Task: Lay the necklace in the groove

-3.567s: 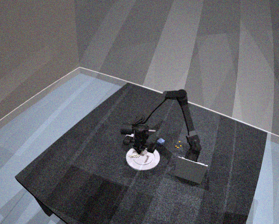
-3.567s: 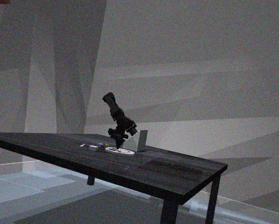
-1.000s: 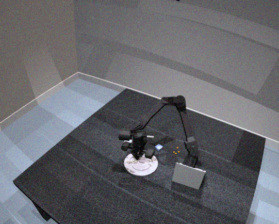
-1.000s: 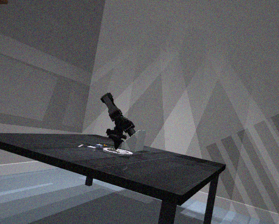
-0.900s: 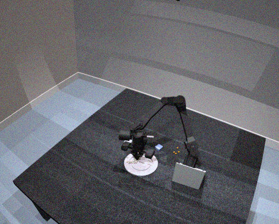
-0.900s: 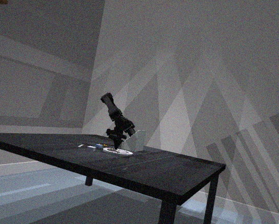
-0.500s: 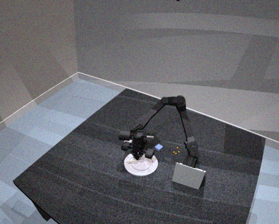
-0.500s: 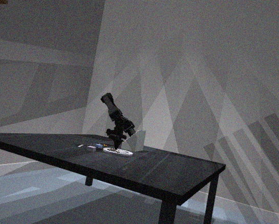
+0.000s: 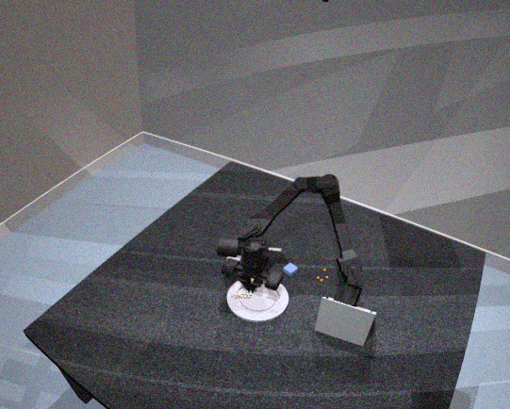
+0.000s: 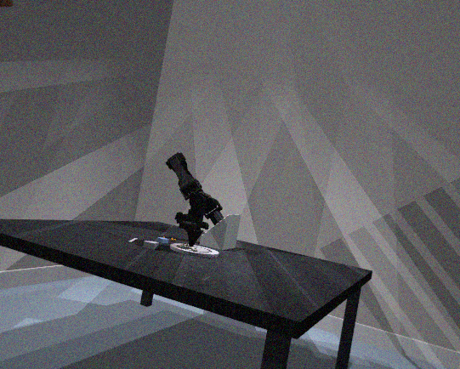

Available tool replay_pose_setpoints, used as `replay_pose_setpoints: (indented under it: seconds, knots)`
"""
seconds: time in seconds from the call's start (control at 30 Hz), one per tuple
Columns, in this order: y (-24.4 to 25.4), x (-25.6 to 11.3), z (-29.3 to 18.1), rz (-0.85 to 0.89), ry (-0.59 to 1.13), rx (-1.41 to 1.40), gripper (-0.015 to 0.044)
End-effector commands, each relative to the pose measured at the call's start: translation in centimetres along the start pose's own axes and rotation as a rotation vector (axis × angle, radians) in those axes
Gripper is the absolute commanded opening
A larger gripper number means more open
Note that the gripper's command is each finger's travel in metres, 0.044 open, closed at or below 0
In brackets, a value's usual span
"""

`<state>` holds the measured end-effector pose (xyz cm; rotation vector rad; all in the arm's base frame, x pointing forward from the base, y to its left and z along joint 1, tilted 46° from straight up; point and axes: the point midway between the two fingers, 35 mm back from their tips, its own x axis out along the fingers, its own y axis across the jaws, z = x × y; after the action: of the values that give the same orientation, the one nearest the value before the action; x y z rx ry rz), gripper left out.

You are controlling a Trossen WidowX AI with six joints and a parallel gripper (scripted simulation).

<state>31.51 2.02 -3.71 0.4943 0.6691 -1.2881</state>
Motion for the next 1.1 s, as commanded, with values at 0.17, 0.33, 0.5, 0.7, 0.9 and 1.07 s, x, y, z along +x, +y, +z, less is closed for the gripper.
replay_pose_setpoints:
  seconds: [0.17,0.33,0.5,0.7,0.9,1.07]
  knots:
    - [-0.01,0.04,0.04,-0.001,0.0,0.001,0.0236]
    - [-0.05,-0.12,0.05,-0.003,0.0,0.0,0.0368]
    - [-0.17,-0.53,0.06,-0.009,-0.002,-0.004,0.044]
    - [-0.17,-0.94,0.06,-0.011,-0.002,-0.004,0.044]
    - [-0.17,-0.94,0.06,-0.011,-0.002,-0.004,0.044]
    - [-0.17,-0.94,0.06,-0.011,-0.002,-0.004,0.044]
